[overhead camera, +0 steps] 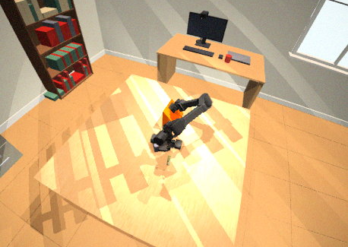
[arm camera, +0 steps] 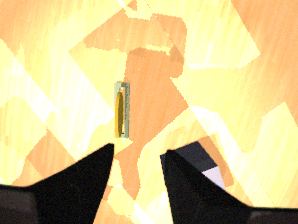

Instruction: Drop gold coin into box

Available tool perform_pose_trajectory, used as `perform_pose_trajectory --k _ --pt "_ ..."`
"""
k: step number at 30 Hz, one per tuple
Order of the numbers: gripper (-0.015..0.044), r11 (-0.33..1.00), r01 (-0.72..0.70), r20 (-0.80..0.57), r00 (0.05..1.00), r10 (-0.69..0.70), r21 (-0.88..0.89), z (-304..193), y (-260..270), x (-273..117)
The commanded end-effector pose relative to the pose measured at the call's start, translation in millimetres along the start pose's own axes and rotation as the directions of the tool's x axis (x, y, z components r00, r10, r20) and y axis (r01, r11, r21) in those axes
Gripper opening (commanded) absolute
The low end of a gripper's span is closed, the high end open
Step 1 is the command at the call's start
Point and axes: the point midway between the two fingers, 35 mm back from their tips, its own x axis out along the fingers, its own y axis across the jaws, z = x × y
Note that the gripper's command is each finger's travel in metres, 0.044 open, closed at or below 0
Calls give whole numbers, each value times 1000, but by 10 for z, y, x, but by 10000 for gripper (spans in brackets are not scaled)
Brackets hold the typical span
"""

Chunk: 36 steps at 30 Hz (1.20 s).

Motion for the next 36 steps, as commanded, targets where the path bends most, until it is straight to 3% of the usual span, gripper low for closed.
perform_pose_trajectory --k 1,5,9,36 --pt "161 996 -2 -108 994 -7 -84 -85 302 140" --pt "161 996 -2 -113 994 -7 -87 -48 294 180" --pt "161 996 -4 -112 994 -6 -87 -78 292 500" --pt "161 996 -4 -112 994 -6 -88 -96 279 904"
